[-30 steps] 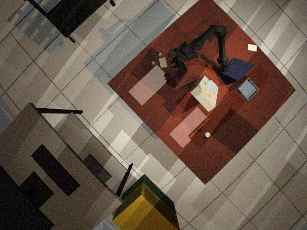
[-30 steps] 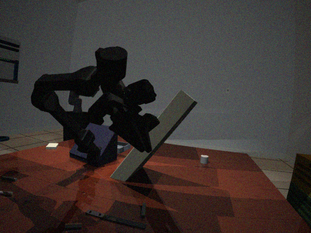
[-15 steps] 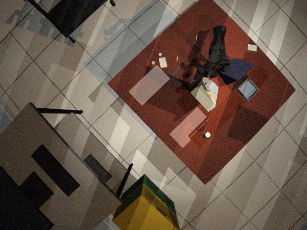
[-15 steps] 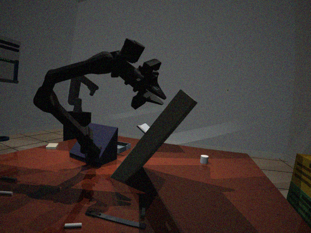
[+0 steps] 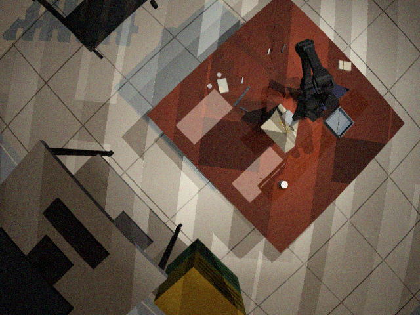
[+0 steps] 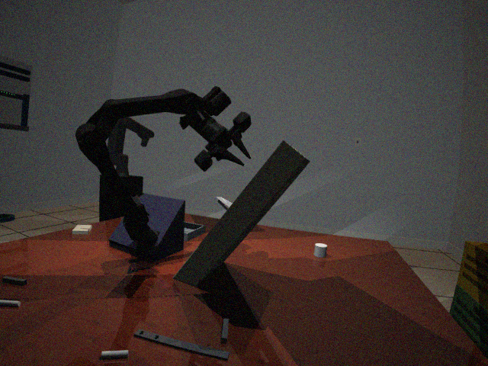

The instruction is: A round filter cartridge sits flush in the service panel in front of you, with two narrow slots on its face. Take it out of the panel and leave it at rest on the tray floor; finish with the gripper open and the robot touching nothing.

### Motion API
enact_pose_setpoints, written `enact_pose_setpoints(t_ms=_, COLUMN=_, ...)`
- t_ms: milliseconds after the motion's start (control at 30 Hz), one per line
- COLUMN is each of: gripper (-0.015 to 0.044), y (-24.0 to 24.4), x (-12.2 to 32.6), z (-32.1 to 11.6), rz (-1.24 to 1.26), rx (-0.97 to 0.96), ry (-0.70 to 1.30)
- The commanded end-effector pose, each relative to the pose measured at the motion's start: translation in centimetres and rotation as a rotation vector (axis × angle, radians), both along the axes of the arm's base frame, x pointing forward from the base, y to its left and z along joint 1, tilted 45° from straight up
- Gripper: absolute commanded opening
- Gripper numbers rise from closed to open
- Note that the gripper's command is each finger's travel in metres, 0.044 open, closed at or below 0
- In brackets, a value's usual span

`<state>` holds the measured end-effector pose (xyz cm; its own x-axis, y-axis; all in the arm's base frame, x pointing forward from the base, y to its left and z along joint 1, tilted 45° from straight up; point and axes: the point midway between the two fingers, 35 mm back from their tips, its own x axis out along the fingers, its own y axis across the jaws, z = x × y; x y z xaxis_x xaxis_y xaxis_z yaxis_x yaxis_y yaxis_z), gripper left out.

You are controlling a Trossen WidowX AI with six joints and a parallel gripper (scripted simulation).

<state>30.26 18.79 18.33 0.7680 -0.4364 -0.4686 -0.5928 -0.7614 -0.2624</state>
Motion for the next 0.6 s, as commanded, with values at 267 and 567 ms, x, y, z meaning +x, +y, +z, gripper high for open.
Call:
enact_pose_setpoints(t_ms=267, gripper=0.0104, y=0.1, x=-0.1, z=0.0, rz=0.019, rx=-0.036, ry=0.006)
enact_pose_setpoints(t_ms=567, gripper=0.0104, y=-0.4, x=1.1, z=-0.7, rz=0.018, rx=-0.033, ry=0.009)
